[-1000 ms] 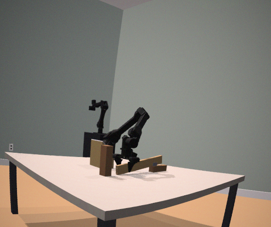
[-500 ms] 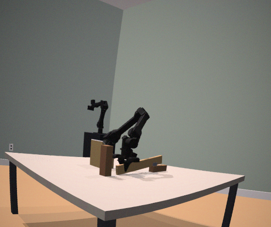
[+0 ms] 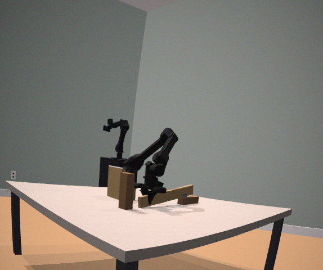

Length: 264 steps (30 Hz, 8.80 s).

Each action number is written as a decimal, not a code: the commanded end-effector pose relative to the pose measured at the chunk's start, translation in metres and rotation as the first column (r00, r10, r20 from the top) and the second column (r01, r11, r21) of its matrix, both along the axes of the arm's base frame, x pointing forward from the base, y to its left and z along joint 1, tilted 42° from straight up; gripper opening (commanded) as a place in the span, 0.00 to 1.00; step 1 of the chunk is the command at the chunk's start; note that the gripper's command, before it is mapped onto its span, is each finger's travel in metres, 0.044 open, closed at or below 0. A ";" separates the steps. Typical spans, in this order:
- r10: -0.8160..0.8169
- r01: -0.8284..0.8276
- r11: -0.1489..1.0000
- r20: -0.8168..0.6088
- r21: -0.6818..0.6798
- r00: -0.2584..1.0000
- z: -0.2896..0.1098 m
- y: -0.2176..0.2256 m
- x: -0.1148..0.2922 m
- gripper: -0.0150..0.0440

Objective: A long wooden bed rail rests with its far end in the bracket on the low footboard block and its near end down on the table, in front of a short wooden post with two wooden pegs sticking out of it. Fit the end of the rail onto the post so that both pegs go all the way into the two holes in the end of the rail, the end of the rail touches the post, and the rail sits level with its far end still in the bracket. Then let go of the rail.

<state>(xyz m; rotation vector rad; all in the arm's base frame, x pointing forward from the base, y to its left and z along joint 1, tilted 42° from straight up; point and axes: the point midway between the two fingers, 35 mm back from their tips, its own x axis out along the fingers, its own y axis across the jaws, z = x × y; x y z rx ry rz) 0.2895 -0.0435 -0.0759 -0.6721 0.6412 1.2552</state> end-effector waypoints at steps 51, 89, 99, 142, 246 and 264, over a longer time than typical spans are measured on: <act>-0.002 0.002 1.000 0.001 0.003 1.000 0.019 -0.017 -0.002 0.25; -0.002 0.002 1.000 0.001 0.002 1.000 0.033 -0.029 -0.005 0.25; -0.002 0.002 1.000 0.001 0.002 1.000 0.029 -0.025 -0.005 0.25; -0.002 0.002 1.000 0.001 0.002 1.000 0.027 -0.029 -0.007 0.25; -0.002 0.002 1.000 0.001 -0.001 1.000 0.009 -0.054 -0.008 0.25; -0.002 0.002 1.000 0.001 -0.001 1.000 0.005 -0.058 -0.008 0.25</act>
